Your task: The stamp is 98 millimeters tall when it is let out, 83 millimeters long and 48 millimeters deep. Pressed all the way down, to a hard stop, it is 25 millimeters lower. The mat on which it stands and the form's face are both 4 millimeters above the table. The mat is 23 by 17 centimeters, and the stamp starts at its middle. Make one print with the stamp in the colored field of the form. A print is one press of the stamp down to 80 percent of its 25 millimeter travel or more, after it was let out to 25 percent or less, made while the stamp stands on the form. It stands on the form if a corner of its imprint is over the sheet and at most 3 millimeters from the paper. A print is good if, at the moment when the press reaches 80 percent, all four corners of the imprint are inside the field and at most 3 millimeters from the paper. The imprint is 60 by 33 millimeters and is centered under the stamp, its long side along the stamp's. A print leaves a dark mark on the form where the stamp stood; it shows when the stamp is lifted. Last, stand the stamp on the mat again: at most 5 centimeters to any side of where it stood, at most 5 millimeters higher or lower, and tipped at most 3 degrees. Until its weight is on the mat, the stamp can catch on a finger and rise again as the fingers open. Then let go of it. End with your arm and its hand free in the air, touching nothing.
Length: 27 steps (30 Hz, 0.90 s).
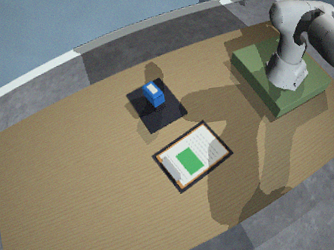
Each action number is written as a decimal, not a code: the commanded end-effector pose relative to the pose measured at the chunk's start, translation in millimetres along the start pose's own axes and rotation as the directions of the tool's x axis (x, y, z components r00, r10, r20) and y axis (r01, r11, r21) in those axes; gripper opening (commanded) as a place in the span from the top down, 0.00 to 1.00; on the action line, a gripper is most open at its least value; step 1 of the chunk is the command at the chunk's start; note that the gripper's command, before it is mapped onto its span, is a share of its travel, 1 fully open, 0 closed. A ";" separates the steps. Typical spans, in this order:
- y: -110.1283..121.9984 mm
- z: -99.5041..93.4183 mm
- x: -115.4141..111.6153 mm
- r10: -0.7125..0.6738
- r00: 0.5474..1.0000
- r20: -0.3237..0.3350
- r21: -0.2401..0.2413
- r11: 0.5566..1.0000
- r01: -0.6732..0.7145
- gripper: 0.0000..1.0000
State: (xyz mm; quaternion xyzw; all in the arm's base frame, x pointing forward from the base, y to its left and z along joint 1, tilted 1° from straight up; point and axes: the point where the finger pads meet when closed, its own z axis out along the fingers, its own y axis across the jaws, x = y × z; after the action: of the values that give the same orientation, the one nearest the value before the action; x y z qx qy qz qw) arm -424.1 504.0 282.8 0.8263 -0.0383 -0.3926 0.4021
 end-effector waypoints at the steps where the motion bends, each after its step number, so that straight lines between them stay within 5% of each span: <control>1: -0.5 2.1 1.8 -0.017 1.000 -0.007 0.001 1.000 0.017 0.00; 6: -0.5 2.1 1.8 -0.017 1.000 -0.007 0.001 1.000 0.017 0.00; 7: -16.1 -26.0 25.7 -0.023 0.999 -0.022 0.061 0.998 0.024 0.00; 19: -16.1 -26.0 25.7 -0.023 0.999 -0.022 0.061 0.998 0.024 0.00; 20: -30.5 -57.9 53.1 -0.026 0.999 -0.038 0.123 0.992 0.030 0.00; 27: -30.5 -57.9 53.1 -0.026 0.999 -0.038 0.123 0.992 0.030 0.00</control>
State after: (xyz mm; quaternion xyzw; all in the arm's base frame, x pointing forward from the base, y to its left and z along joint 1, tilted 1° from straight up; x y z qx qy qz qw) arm -356.2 543.5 253.3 0.8542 -0.0553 -0.3812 0.3493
